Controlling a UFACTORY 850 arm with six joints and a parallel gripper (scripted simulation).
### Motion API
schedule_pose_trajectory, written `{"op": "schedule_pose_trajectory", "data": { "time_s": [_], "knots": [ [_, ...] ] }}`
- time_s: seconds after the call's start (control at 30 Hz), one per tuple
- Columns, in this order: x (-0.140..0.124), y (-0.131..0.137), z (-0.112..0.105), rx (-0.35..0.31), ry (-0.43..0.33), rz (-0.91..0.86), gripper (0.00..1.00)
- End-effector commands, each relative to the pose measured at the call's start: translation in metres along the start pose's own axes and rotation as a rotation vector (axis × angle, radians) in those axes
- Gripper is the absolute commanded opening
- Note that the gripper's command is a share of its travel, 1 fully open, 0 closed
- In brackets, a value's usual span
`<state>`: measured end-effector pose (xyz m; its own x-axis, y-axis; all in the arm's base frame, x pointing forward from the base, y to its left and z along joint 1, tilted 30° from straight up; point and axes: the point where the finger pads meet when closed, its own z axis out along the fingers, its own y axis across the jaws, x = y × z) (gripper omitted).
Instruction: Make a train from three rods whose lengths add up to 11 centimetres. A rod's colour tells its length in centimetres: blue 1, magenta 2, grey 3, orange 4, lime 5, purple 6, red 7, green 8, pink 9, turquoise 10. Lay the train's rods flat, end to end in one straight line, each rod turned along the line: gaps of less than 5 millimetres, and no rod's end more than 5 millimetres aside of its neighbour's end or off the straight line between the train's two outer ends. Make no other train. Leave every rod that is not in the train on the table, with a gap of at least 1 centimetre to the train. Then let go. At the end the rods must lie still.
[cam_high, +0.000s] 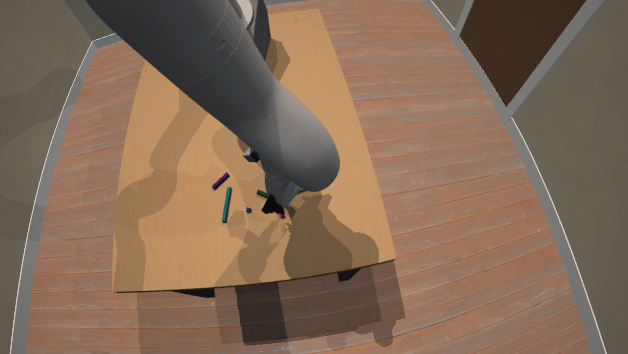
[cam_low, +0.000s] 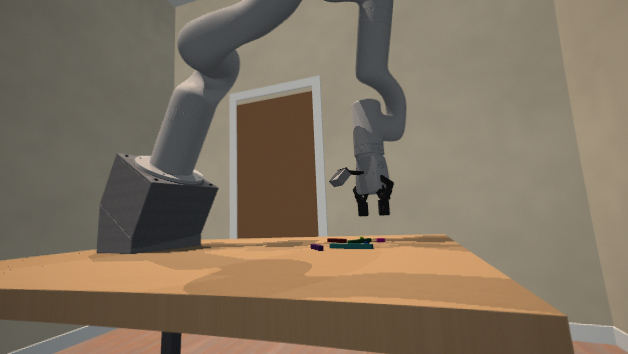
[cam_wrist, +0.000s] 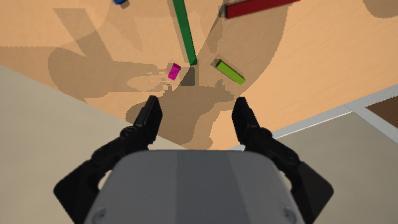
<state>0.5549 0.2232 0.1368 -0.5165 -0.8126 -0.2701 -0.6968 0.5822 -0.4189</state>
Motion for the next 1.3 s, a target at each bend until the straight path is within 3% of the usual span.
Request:
{"op": "schedule_pose_trajectory", "data": {
  "time_s": [0.0,0.67,0.8,0.97,1.03,1.27],
  "knots": [
    [-0.001,0.000,0.000,0.001,-0.001,0.000,1.00],
    [0.004,-0.003,0.000,0.004,0.001,-0.001,1.00],
    [0.045,-0.020,0.004,0.025,0.016,-0.006,1.00],
    [0.064,-0.026,0.006,0.032,0.021,-0.008,1.00],
    [0.092,-0.034,0.006,0.038,0.025,-0.010,1.00],
    [0.140,-0.039,0.005,0.034,0.021,-0.010,1.00]
  ]
}}
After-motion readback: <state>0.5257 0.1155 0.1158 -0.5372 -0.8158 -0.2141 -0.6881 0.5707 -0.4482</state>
